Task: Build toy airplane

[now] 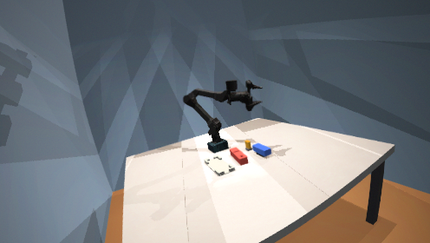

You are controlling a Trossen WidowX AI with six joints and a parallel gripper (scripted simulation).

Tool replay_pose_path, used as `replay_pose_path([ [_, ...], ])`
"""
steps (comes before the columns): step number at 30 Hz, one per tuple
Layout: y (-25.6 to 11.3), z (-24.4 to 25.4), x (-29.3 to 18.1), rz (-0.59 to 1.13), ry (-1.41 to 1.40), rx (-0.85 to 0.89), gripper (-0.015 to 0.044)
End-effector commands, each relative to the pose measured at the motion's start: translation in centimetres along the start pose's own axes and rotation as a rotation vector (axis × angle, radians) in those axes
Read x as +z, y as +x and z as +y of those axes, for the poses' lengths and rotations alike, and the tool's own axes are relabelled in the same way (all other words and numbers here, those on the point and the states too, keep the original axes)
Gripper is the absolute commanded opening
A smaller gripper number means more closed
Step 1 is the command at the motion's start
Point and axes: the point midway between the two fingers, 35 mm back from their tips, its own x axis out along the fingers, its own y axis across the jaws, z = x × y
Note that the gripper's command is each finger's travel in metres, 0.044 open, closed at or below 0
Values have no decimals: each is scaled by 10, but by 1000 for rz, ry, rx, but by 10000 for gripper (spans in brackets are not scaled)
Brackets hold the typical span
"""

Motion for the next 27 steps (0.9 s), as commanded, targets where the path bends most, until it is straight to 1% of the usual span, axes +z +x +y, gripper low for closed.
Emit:
replay_pose_path([
  [1,-4,-25,77,-264,-166,-245,440],
  [7,-33,-57,140,-412,-296,-567,440],
  [12,-73,-85,178,-430,-371,-873,440],
  [17,-121,-109,199,-336,-407,-1177,440],
  [22,-173,-127,206,-125,-402,-1441,440],
  [24,-180,-129,205,-90,-399,-1468,440],
  [27,-180,-129,205,-90,-399,-1468,440],
])
